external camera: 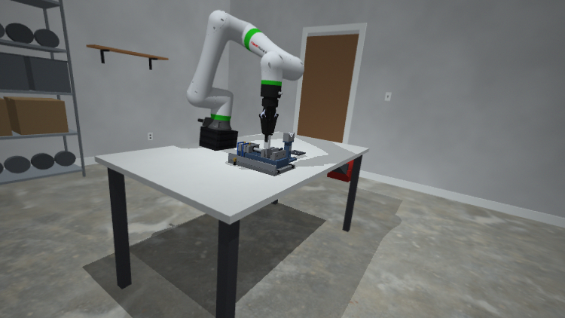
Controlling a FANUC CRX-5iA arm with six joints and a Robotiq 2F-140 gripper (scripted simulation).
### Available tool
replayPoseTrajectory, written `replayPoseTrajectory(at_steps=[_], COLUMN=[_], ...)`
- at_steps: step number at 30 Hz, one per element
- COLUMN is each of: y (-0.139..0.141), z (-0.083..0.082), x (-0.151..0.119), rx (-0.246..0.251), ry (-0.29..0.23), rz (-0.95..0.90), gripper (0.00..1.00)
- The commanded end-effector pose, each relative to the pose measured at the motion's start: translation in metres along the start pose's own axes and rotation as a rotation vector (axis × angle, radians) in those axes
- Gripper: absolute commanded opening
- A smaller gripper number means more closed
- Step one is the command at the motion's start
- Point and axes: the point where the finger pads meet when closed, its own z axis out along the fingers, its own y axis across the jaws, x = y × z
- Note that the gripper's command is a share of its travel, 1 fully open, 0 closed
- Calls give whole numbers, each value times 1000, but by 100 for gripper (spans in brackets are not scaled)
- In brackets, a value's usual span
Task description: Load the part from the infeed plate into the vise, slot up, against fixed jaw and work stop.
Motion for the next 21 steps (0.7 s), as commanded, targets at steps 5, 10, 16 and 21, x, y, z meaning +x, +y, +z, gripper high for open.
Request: replayPoseTrajectory(at_steps=[5,10,16,21], y=[0,0,0,0], z=[0,1,3,4], x=[0,0,0,0], rx=[0,0,0,0], ry=[0,0,0,0], rz=[0,0,0,0], gripper=[0,0,0,0])
